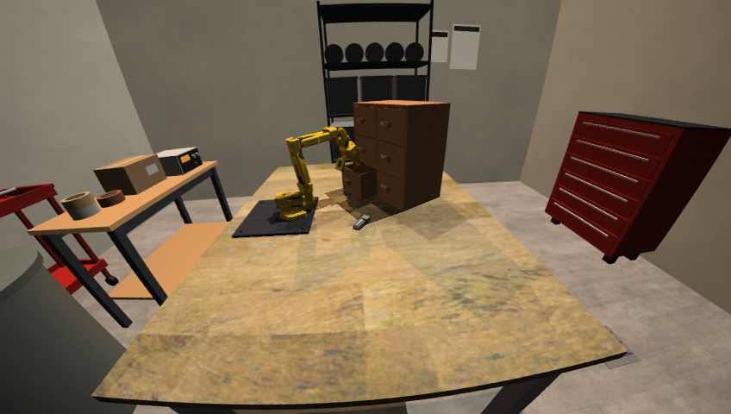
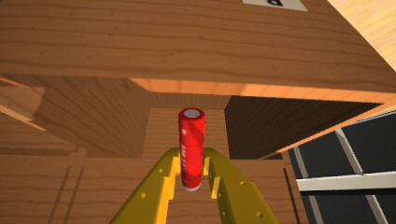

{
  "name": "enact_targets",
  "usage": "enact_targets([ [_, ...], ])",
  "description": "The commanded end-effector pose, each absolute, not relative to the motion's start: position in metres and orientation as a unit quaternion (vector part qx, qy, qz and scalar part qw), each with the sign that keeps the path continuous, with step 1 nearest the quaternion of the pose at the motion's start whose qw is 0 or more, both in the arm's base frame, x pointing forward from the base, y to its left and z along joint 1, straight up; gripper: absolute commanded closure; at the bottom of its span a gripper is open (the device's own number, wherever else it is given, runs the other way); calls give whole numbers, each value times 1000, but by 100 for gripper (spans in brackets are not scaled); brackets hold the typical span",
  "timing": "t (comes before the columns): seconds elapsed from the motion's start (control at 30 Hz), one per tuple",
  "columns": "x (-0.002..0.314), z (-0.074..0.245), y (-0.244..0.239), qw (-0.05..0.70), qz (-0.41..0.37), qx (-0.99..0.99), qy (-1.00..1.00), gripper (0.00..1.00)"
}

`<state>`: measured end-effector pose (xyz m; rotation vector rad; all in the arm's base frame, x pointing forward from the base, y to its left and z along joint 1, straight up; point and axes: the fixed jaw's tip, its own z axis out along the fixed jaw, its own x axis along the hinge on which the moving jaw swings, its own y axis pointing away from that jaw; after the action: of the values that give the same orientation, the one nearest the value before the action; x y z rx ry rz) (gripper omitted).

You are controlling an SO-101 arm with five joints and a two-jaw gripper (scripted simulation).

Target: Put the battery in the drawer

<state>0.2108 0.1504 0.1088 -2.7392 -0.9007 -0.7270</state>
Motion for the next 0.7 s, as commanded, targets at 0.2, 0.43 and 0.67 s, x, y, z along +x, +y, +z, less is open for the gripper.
enact_targets([
  [0.2, 209, 109, 149, 84, -245, -917, -305, 96],
  [0.43, 209, 109, 149, 84, -245, -917, -305, 94],
  [0.67, 209, 109, 149, 84, -245, -917, -305, 90],
])
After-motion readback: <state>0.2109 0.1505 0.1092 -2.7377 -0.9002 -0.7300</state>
